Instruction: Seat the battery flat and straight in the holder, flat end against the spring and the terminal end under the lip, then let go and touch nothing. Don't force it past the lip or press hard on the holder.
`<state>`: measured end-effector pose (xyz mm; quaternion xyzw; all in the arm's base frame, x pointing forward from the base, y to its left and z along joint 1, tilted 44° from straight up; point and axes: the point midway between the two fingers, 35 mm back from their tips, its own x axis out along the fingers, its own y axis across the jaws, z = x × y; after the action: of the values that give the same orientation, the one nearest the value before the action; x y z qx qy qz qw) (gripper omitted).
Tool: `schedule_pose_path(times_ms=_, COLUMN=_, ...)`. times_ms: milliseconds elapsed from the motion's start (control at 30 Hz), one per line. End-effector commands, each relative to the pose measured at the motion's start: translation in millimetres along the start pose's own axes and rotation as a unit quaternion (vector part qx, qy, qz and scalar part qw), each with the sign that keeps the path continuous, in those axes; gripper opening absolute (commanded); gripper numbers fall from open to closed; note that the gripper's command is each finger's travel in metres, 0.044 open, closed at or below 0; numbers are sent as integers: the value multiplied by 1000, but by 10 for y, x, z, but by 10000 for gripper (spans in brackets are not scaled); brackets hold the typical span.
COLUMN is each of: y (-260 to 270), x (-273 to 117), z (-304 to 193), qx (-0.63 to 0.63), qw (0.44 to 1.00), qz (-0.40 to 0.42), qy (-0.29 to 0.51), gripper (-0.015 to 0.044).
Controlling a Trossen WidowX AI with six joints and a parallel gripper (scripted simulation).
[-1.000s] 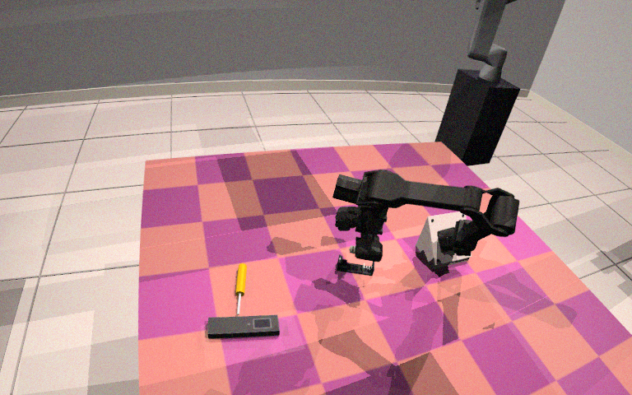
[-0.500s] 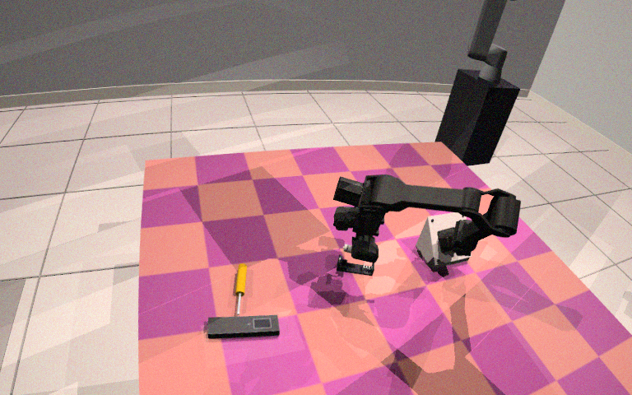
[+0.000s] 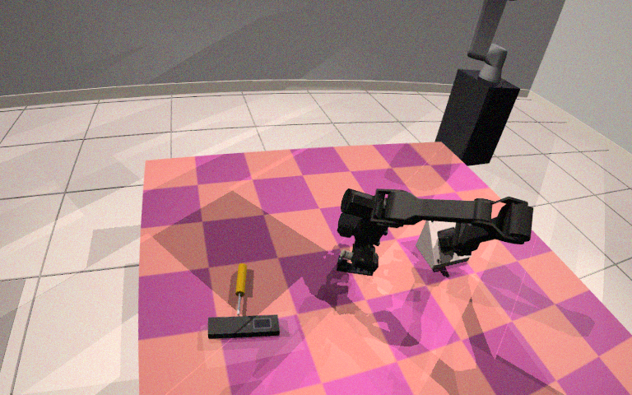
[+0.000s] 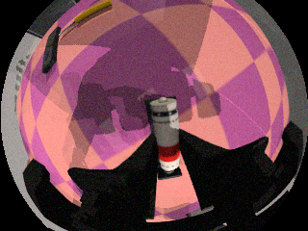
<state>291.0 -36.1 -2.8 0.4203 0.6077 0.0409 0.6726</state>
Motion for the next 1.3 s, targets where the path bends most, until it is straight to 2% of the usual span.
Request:
schedule_pose_path(times_ms=0, y=4, x=-6, z=12, qx=1, qw=1000, qz=-1, qy=-12, gripper=64)
schedule_pose_path(times_ms=1267, y=3, x=129, z=-100, qx=5, qw=993, qz=-8, qy=-121, gripper=64)
